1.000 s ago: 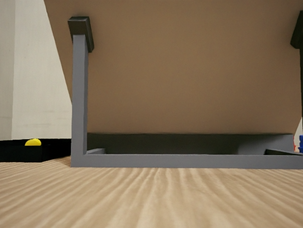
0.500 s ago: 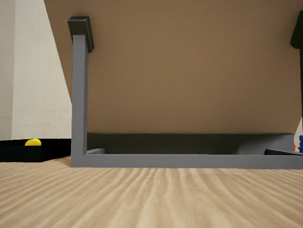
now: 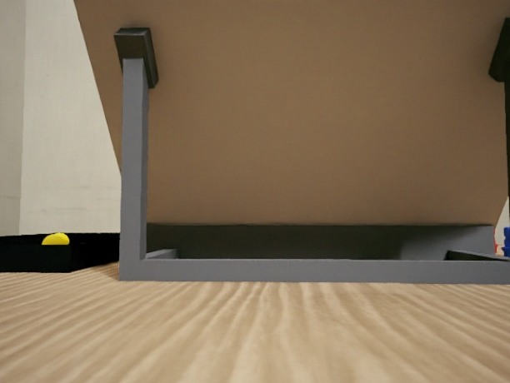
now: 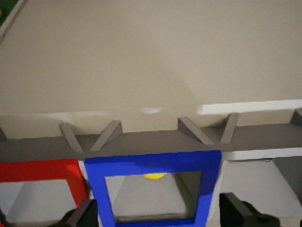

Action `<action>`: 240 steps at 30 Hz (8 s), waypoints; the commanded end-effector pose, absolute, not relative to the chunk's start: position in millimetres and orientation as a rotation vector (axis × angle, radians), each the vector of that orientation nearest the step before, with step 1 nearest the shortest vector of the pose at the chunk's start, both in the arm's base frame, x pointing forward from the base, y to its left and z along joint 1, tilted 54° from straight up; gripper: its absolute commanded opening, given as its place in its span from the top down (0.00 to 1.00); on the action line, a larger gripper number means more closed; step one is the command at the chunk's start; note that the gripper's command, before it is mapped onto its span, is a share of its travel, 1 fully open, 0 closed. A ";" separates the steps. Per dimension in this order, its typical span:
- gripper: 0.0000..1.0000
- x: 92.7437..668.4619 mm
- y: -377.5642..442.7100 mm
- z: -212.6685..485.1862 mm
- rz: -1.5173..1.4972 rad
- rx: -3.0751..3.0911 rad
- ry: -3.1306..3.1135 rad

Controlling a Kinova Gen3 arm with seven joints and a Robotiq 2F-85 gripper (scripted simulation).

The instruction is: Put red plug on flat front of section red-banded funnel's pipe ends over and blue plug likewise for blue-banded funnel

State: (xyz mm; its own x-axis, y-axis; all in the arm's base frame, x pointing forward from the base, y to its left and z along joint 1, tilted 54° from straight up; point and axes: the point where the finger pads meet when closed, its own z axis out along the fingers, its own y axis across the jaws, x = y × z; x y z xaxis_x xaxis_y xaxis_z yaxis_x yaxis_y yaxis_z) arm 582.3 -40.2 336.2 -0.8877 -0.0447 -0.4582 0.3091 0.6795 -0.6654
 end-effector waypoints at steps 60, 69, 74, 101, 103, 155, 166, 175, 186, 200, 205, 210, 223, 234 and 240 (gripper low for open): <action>0.00 582.4 -39.1 336.9 -1.083 0.204 2.449; 0.00 582.4 -39.1 336.9 -1.083 0.204 2.449; 0.00 582.4 -39.1 336.9 -1.083 0.204 2.449; 0.00 573.4 -16.5 354.4 -1.083 0.204 2.449; 0.00 573.4 -16.5 354.4 -1.083 0.204 2.449; 0.00 361.4 -34.8 144.3 -1.106 0.220 2.473; 0.00 352.2 -36.9 124.0 -1.103 0.218 2.504; 0.00 352.2 -36.9 124.0 -1.103 0.218 2.504; 0.00 352.3 -36.9 124.2 -1.103 0.219 2.503; 0.00 352.3 -36.9 124.2 -1.103 0.219 2.503; 0.00 352.3 -36.9 124.2 -1.103 0.219 2.503; 0.00 352.3 -36.9 124.2 -1.103 0.219 2.503; 0.50 352.3 -36.9 124.2 -1.103 0.219 2.503; 0.50 352.3 -36.9 124.2 -1.103 0.219 2.503; 0.50 352.3 -36.9 124.2 -1.103 0.219 2.503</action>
